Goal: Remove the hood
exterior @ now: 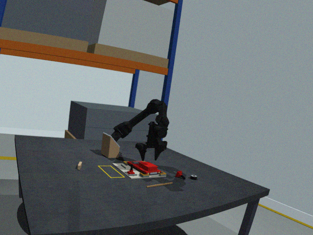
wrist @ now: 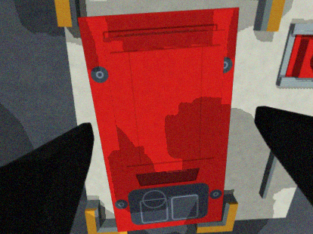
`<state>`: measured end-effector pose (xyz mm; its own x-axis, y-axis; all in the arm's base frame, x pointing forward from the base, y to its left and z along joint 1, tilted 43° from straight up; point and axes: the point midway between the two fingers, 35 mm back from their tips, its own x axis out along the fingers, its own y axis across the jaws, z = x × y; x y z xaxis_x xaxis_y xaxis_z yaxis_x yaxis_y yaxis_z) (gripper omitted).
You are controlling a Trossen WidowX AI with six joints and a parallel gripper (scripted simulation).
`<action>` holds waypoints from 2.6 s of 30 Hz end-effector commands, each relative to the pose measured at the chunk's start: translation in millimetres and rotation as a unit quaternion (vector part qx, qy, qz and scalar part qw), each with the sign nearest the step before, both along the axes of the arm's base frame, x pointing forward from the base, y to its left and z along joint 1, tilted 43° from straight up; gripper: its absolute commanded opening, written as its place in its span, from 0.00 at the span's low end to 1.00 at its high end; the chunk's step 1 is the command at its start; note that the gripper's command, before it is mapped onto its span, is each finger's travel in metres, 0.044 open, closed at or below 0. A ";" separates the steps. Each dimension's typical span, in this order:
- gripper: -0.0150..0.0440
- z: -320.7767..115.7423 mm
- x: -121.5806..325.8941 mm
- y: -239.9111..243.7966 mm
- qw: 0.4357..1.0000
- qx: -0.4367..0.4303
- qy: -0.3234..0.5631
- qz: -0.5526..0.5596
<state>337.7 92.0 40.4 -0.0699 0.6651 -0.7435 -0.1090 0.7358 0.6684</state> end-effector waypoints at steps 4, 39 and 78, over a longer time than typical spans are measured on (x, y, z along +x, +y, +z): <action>1.00 -7.1 -3.1 5.7 1.000 0.002 0.007 -0.001; 1.00 -21.0 -6.2 19.1 1.000 0.003 0.007 -0.001; 0.75 -28.0 -6.1 26.6 1.000 0.002 0.002 0.001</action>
<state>331.5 118.5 12.2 -0.0736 0.6675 -0.7409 -0.1067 0.7334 0.6714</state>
